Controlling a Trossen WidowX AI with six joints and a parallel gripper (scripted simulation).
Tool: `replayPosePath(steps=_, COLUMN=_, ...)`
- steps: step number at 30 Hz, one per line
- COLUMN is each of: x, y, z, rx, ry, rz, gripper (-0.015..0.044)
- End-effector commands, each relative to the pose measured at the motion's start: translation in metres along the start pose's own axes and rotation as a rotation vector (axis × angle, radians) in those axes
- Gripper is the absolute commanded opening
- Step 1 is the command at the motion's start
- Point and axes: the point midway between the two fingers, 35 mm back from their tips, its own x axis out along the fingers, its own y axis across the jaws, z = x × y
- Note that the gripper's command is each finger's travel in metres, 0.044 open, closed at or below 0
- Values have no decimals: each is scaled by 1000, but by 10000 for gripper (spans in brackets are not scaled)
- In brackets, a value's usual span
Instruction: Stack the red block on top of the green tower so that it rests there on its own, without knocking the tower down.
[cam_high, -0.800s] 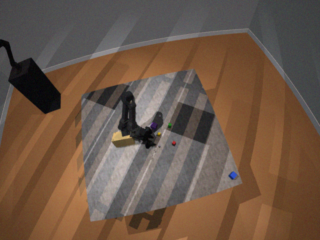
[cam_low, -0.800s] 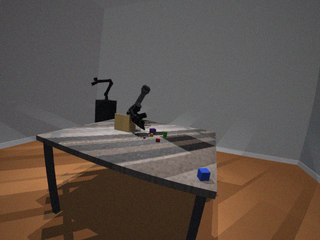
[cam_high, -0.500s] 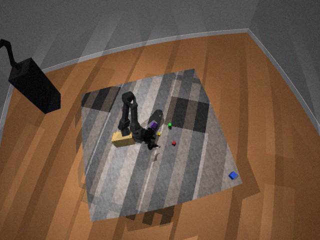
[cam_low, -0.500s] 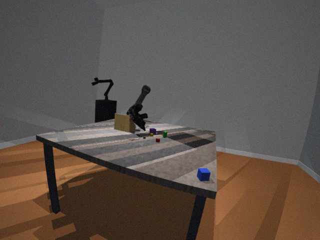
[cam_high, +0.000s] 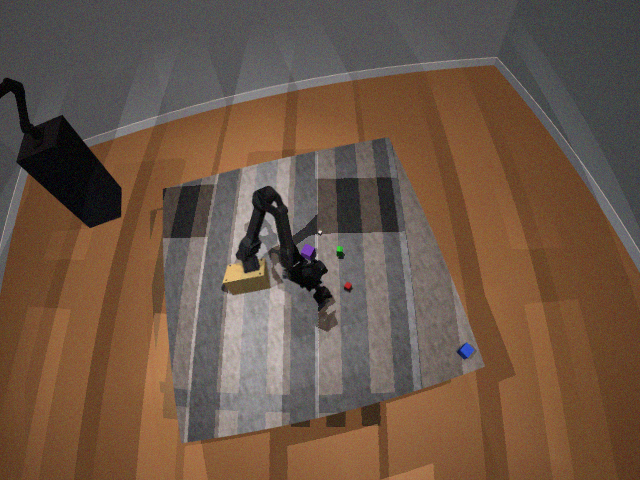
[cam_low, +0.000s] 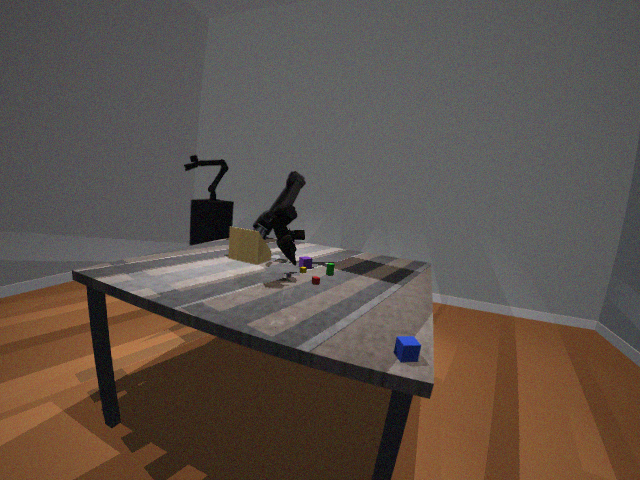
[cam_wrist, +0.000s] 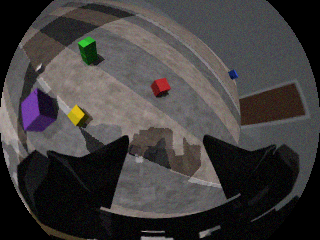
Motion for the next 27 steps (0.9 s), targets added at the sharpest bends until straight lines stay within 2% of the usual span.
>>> replayPosePath(steps=1, x=10, y=-11, z=6, rx=-30, ry=41, rz=33, gripper=440)
replayPosePath(steps=27, x=45, y=-43, z=61, rx=-224, ry=256, rz=273, gripper=440)
